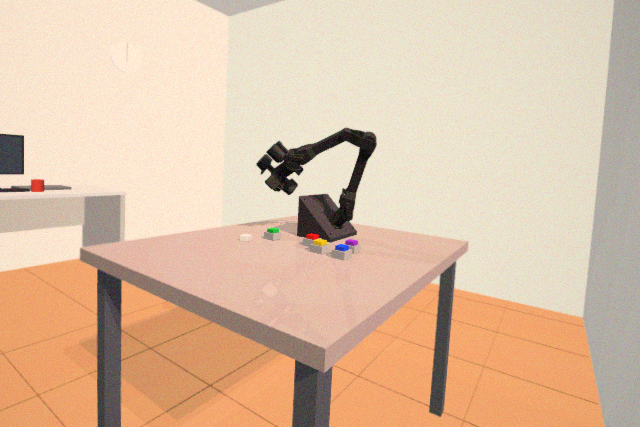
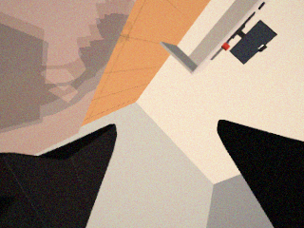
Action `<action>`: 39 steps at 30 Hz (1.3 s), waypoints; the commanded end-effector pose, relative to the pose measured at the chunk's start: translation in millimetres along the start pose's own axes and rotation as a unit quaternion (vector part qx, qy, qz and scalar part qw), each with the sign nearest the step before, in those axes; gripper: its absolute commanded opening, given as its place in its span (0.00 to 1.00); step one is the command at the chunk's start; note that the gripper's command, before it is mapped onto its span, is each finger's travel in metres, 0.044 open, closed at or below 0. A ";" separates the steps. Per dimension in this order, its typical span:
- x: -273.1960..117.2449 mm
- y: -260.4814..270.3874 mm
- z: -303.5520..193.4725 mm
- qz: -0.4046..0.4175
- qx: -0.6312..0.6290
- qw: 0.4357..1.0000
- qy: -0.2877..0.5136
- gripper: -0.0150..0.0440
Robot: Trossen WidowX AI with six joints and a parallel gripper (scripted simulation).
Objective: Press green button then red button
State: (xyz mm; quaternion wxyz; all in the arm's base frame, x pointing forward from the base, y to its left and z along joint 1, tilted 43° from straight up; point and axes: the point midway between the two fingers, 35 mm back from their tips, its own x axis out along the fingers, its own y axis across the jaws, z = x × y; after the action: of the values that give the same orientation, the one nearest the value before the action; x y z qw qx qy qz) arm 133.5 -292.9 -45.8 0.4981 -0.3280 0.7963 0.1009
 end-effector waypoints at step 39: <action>-95.1 48.5 136.3 0.473 0.182 0.808 -0.302 0.80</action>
State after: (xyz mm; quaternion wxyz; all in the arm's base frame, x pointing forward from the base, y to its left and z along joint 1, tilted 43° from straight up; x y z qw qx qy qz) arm 229.4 -164.2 -23.0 0.6587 0.2251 0.6659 0.2683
